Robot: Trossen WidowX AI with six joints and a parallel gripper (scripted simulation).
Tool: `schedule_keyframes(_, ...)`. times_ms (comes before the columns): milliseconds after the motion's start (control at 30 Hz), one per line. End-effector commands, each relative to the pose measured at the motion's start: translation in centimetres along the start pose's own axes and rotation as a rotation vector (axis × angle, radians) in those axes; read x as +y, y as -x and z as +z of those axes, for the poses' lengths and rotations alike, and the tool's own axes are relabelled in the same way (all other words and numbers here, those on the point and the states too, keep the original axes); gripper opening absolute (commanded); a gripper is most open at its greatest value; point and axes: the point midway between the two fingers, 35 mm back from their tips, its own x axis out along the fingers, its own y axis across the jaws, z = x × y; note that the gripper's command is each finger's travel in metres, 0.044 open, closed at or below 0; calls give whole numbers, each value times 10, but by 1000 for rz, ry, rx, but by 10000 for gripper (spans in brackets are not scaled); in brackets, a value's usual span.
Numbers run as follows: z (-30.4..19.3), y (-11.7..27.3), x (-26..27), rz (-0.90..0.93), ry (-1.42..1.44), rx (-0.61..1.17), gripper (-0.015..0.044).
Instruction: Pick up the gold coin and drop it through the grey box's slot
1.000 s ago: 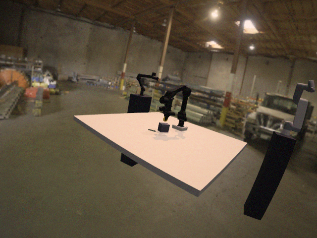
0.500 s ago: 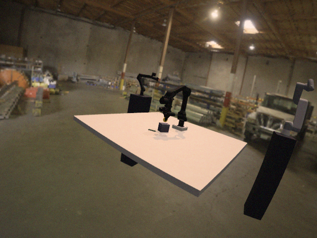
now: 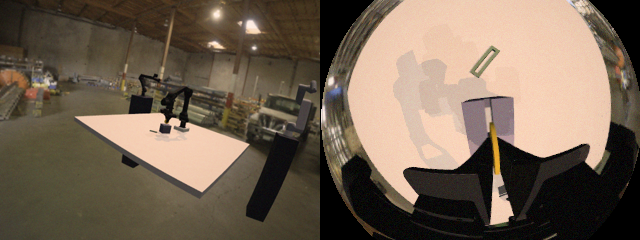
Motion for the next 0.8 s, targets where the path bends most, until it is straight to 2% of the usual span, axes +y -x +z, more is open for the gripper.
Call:
schedule_keyframes(0, -1, -3, 0, -1, 0, 3, 0)
schedule_keyframes(367, -1, -7, 0, -1, -3, 3, 0)
schedule_keyframes(567, 0, -5, 0, 0, 0, 0, 157)
schedule_keyframes(767, 0, -5, 0, 0, 0, 0, 161)
